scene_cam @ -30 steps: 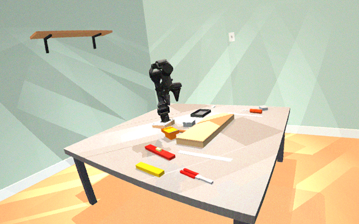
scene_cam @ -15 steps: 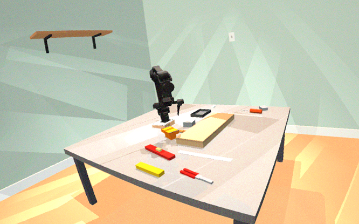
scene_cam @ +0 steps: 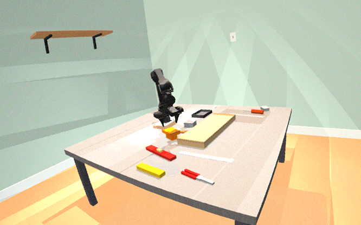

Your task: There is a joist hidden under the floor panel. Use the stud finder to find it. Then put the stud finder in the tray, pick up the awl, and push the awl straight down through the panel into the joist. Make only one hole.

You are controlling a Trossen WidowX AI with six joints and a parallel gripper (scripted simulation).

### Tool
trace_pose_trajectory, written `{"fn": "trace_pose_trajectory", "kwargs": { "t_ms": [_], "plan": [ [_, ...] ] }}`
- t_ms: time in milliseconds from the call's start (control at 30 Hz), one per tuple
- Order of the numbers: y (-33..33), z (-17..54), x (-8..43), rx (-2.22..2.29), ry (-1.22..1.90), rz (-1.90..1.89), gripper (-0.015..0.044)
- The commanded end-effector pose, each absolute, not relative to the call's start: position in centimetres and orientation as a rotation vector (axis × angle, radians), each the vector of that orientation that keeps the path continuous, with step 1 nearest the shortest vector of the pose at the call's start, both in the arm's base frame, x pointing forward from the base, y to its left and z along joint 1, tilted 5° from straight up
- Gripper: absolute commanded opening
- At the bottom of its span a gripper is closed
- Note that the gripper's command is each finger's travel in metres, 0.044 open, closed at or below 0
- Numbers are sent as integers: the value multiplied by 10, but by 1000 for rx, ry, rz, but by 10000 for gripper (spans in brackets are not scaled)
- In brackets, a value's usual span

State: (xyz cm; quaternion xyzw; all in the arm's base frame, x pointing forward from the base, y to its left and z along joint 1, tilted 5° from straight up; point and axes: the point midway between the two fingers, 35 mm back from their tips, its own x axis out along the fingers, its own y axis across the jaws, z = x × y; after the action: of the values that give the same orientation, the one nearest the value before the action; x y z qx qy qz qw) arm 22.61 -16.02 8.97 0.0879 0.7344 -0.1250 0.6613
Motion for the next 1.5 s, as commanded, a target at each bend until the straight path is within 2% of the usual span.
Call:
{"fn": "trace_pose_trajectory", "kwargs": {
  "t_ms": [0,1200,1300,1467],
  "plan": [
    [-161,88,225,188,1667,-275,440],
    [-165,38,223,187,1668,-275,440],
    [-165,38,223,187,1668,-275,361],
    [-165,38,223,187,1668,-275,328]
  ]
}}
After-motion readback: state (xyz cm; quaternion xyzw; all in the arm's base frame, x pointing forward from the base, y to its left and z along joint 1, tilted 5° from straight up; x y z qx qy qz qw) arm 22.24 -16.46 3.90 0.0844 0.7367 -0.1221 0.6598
